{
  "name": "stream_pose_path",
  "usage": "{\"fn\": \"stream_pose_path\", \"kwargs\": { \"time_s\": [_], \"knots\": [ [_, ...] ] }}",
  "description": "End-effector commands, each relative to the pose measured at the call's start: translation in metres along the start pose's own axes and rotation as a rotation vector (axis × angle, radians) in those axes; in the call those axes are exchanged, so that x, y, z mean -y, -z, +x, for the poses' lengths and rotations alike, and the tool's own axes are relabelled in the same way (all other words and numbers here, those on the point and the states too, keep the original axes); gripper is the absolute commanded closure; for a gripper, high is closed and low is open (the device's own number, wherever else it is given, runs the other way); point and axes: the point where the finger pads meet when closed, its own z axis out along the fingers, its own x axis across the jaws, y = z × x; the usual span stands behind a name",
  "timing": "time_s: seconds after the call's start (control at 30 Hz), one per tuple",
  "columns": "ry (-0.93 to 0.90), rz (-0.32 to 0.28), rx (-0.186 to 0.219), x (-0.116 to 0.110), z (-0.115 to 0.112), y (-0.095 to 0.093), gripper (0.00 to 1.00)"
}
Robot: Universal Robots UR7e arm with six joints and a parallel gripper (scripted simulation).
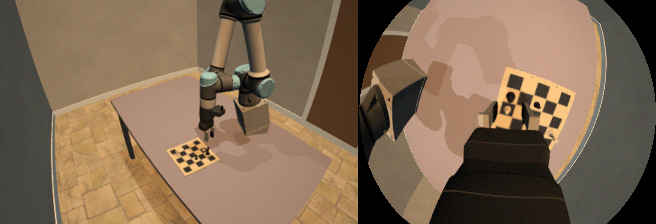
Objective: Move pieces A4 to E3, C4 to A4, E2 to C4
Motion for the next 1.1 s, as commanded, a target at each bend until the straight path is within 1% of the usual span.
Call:
{"fn": "stream_pose_path", "kwargs": {
  "time_s": [0.0, 0.5, 0.97, 1.07],
  "knots": [
    [0.002, -0.001, -0.002, 0.000, 0.000, 0.000, 0.21],
    [0.002, 0.001, 0.002, 0.001, -0.001, -0.006, 0.21],
    [0.001, 0.000, 0.002, 0.000, -0.001, -0.025, 0.21],
    [0.001, 0.000, 0.001, 0.000, -0.001, -0.027, 0.21]
  ]
}}
